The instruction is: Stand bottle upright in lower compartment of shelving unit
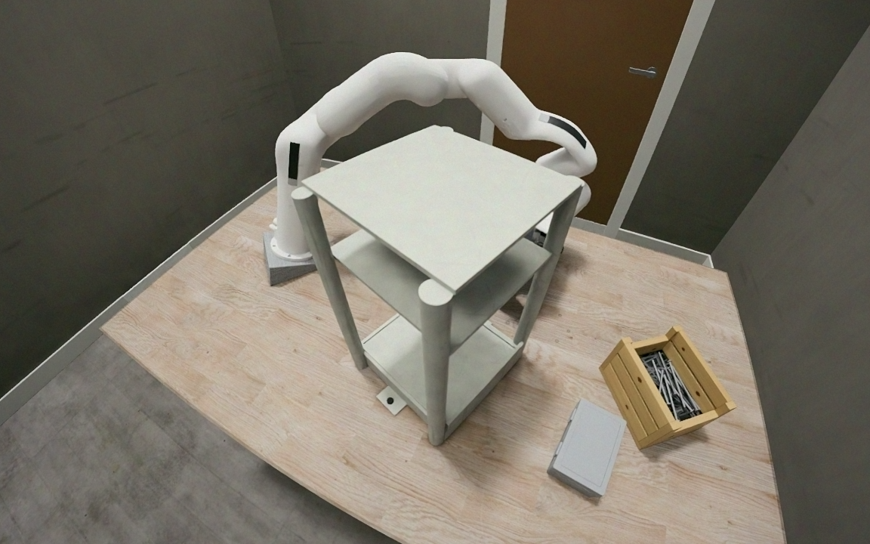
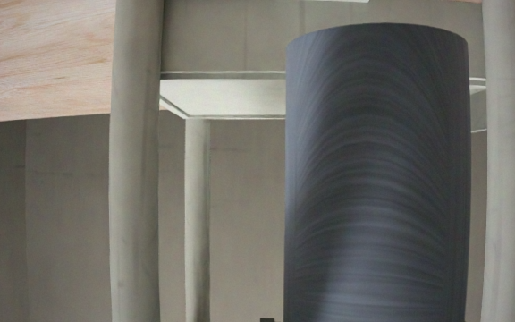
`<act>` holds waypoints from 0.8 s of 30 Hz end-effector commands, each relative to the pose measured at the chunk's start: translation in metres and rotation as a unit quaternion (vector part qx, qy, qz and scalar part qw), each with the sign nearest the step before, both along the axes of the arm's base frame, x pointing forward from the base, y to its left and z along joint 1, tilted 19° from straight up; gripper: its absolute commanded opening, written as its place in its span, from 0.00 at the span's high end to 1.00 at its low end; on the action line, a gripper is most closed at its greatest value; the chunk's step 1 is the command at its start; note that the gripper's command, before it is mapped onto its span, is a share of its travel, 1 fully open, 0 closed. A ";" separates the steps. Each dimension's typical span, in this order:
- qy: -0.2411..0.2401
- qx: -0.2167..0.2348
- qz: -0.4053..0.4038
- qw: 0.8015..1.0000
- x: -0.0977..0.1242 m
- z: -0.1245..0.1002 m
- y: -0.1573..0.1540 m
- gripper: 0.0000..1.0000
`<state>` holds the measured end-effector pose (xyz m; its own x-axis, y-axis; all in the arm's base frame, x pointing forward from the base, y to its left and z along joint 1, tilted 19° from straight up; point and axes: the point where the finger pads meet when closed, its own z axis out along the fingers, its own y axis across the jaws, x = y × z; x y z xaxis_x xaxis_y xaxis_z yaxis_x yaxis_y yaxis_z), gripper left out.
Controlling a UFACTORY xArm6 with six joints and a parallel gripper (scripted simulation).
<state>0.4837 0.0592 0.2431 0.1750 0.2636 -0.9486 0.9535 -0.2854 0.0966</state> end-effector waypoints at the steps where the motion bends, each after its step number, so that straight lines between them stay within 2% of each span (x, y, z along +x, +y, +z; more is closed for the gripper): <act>1: -0.002 0.001 0.000 1.000 0.000 0.001 -0.001 1.00; 24: -0.002 0.001 0.000 1.000 -0.005 -0.005 -0.022 1.00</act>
